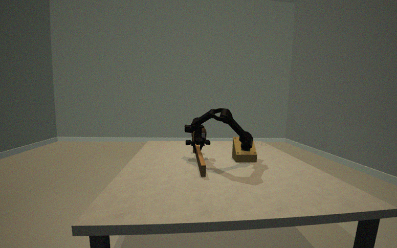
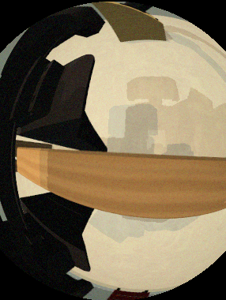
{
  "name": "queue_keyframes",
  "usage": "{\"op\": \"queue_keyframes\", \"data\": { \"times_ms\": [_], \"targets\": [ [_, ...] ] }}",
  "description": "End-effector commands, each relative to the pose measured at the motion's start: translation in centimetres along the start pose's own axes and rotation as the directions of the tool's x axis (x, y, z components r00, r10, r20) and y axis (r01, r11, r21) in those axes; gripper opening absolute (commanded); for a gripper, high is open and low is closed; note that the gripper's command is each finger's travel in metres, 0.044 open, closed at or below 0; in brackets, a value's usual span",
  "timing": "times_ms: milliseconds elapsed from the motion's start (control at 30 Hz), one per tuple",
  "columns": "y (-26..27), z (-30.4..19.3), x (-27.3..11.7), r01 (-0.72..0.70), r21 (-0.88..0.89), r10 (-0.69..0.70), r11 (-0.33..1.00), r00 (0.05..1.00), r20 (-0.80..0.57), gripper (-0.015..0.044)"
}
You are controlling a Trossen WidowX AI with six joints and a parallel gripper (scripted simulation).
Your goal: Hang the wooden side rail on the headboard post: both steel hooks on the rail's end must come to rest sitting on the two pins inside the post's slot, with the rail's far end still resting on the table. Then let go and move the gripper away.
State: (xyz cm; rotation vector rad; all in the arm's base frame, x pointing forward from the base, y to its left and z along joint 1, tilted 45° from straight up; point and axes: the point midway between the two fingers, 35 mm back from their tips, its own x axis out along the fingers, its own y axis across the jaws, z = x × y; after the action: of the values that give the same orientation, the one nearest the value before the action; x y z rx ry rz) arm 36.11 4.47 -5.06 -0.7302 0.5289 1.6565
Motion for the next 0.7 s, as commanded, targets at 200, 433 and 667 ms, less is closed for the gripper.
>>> {"op": "queue_keyframes", "data": {
  "times_ms": [200,433,667],
  "targets": [
    [-0.26,-0.34,-0.48,0.009,-0.005,-0.009,1.000,1.000,-0.007,0.0000],
    [-0.33,-0.41,-0.52,0.009,-0.005,-0.009,1.000,1.000,-0.007,0.0000],
    [-0.34,-0.48,-0.50,0.009,-0.005,-0.009,1.000,1.000,-0.007,0.0000]
  ]
}}
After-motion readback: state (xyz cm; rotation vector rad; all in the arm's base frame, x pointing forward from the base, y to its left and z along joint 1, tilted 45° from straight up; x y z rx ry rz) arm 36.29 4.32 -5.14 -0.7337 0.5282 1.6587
